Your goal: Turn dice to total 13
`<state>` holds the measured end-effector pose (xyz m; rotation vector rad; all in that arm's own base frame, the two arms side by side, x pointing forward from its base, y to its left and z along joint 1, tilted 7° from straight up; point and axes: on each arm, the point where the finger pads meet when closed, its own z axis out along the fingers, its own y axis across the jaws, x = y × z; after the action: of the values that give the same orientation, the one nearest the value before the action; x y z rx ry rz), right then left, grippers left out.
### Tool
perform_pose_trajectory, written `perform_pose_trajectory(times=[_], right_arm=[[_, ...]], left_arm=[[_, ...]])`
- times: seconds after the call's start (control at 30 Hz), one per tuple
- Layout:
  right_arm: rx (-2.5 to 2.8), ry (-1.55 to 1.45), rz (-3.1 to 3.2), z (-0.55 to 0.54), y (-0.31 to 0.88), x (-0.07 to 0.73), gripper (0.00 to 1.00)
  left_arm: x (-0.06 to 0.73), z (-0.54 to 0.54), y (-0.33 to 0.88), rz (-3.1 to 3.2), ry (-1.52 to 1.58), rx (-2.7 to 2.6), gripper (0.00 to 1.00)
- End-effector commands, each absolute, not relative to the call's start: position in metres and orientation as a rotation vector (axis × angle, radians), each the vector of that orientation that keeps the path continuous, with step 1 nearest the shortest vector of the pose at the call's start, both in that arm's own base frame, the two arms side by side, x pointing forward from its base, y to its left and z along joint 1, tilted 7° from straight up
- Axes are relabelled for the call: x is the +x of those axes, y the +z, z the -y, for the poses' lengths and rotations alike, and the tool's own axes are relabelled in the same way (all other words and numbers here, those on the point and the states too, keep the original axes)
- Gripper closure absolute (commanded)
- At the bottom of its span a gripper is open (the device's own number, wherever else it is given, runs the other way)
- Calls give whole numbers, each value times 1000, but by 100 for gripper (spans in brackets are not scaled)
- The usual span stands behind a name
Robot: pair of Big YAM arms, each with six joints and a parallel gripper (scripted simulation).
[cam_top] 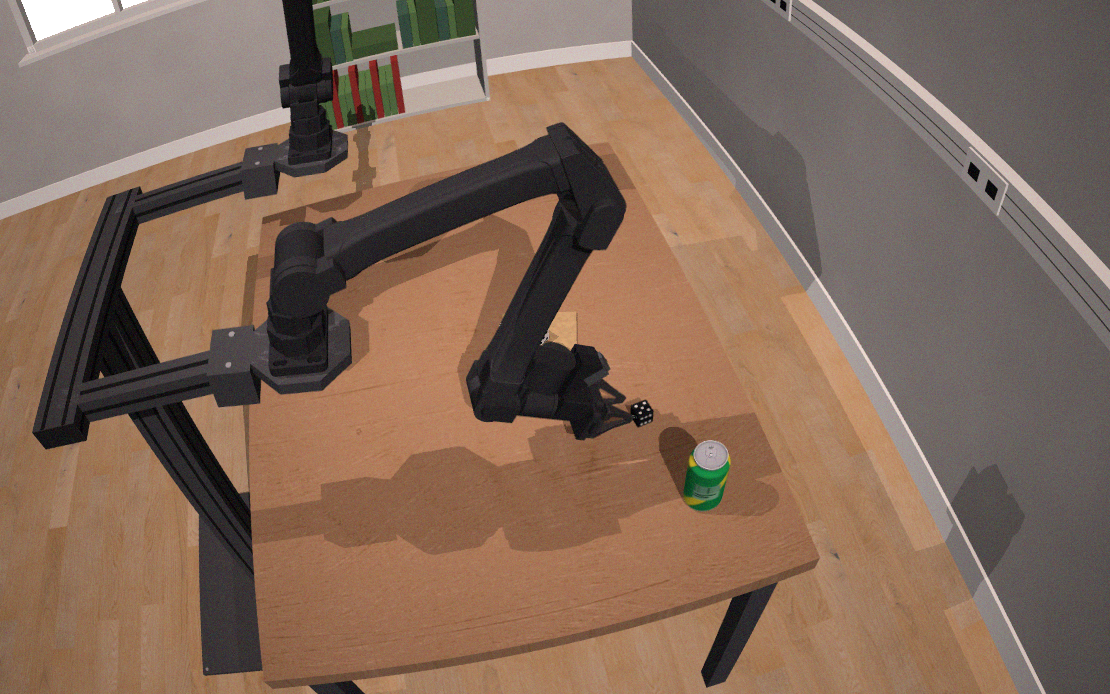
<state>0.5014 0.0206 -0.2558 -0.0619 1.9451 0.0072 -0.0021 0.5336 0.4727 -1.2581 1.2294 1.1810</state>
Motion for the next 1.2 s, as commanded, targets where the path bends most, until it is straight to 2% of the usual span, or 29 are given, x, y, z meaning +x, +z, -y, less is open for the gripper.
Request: perform_pose_trajectory(times=[0.0, 1.17], right_arm=[[-65, 0, -1898, -19, -239, 511, 55], [-66, 9, -1997, -25, -186, 498, 55]], left_arm=[[-5, -538, 510, -1191, 1225, -1202, 0], [-5, -538, 510, -1191, 1225, -1202, 0]])
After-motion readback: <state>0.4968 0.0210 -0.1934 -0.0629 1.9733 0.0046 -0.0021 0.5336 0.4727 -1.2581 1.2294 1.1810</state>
